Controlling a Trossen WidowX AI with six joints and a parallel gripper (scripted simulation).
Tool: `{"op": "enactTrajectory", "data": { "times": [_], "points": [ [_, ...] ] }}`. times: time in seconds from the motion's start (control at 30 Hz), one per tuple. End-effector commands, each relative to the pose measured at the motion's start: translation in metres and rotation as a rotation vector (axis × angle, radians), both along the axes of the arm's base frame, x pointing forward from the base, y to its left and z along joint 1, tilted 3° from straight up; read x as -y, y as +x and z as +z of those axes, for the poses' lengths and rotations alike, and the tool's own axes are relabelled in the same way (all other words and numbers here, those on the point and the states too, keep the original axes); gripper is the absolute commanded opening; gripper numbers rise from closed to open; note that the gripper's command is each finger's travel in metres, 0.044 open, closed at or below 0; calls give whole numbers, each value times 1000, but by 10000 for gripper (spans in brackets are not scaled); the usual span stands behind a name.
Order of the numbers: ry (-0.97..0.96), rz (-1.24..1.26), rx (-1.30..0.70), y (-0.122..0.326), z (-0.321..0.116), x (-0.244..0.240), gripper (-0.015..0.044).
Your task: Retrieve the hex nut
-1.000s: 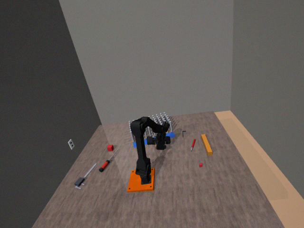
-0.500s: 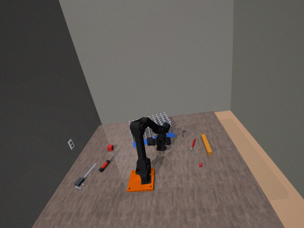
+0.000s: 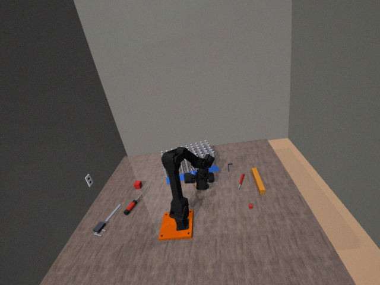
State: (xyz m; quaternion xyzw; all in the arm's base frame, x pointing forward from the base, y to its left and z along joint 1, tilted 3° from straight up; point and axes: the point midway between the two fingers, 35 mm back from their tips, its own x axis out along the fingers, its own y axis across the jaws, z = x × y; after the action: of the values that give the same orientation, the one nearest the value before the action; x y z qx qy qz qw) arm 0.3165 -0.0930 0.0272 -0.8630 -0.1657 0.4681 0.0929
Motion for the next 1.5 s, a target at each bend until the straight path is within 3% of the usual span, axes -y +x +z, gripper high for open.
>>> {"op": "enactTrajectory", "data": {
  "times": [0.0,1.47],
  "points": [
    [3,3,1,-6,0,-1,0],
    [1,3,-4,-43,-1,7,0]
  ]
}}
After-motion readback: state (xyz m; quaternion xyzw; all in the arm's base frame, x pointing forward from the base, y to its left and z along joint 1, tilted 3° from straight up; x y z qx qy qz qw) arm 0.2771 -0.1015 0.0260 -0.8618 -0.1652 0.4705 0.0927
